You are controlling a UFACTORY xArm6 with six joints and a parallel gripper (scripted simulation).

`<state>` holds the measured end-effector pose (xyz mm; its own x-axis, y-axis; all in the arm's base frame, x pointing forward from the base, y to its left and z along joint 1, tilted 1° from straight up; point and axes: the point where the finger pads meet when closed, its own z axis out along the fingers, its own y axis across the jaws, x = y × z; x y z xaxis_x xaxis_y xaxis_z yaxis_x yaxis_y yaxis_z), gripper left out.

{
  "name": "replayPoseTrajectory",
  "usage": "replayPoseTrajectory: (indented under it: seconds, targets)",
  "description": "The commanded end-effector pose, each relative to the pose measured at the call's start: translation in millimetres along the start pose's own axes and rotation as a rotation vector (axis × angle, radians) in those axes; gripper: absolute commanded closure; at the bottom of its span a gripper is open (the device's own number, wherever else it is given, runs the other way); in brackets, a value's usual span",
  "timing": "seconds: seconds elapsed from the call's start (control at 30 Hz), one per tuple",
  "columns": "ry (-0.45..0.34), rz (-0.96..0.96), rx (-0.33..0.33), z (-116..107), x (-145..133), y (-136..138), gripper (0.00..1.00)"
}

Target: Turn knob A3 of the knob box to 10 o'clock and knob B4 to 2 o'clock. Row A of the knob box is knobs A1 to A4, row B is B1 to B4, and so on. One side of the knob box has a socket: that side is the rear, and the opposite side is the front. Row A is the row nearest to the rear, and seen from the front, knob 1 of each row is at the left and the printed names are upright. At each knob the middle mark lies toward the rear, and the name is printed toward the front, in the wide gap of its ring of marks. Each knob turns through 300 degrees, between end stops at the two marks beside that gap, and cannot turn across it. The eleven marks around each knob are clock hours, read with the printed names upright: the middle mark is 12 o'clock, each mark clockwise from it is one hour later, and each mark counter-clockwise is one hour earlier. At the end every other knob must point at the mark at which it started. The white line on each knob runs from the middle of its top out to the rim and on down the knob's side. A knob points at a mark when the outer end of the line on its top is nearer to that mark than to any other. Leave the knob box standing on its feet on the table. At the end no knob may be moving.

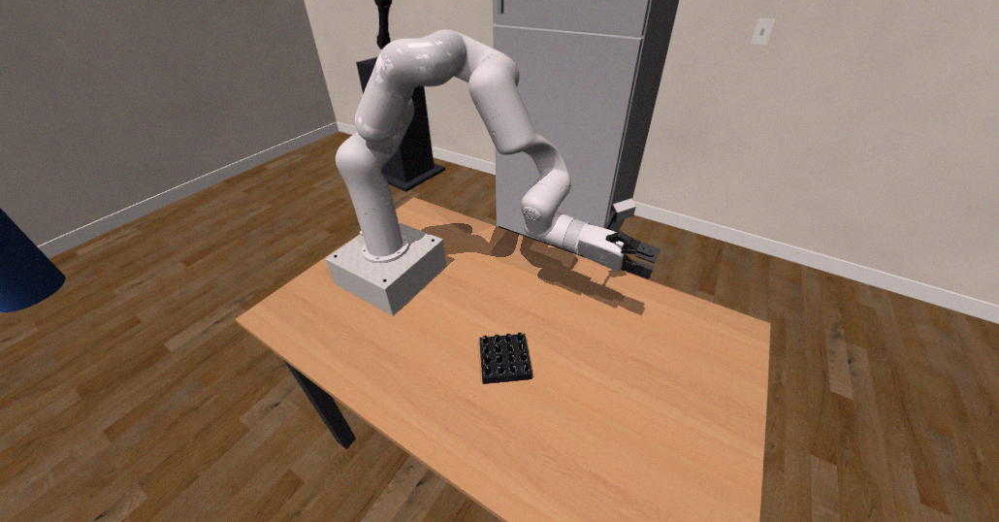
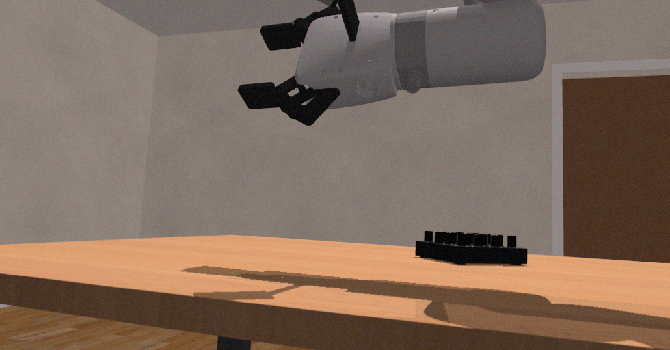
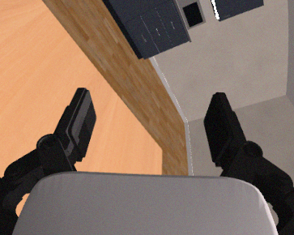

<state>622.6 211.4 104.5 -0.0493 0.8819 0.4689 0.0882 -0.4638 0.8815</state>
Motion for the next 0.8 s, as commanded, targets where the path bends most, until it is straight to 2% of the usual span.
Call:
replayPoseTrajectory:
  seconds: [0.0,0.6,0.77]
  targets:
    - [0.002,0.001,-0.004,0.9,1.4,1.9,0.00]
    - [0.003,0.003,-0.007,1.6,2.6,3.8,0.00]
    - [-0.025,0.031,-0.005,-2.1,-1.7,3.3,0.00]
